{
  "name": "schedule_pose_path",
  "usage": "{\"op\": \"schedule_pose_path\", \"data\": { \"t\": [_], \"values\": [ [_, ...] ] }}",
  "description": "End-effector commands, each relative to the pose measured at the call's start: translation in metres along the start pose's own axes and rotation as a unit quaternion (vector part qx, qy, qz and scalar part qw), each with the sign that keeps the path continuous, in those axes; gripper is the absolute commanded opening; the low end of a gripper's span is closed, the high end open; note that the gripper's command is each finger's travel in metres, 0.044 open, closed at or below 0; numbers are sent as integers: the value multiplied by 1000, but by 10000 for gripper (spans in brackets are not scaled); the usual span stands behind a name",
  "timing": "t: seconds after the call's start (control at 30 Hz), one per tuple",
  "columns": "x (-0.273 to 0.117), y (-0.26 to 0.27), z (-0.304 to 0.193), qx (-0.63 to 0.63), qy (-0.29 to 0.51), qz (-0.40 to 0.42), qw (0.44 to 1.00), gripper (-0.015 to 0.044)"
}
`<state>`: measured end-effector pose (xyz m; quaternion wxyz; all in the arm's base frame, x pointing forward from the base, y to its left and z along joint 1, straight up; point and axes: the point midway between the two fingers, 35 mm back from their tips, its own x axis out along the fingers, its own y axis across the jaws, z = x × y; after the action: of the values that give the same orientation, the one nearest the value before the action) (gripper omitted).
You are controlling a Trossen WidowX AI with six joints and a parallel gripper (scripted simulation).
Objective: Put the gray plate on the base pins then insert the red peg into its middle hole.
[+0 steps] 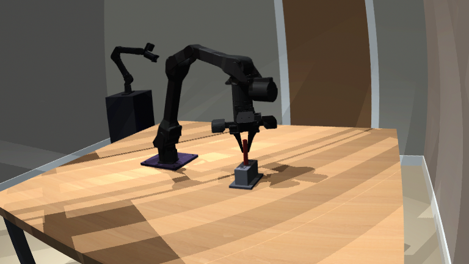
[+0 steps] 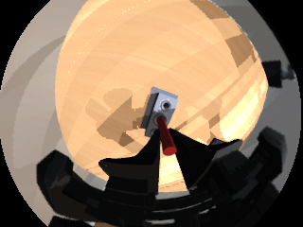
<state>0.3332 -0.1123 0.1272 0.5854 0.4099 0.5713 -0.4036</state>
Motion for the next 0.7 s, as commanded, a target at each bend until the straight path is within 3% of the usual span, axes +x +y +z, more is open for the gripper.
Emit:
{"op": "schedule_pose_path", "data": {
  "t": [0.0,0.1,0.67],
  "values": [
    [0,0,0,0,0,0,1000,79],
    [0,0,0,0,0,0,1000,150],
    [-5,0,-1,0,-2,0,1000,150]
  ]
}}
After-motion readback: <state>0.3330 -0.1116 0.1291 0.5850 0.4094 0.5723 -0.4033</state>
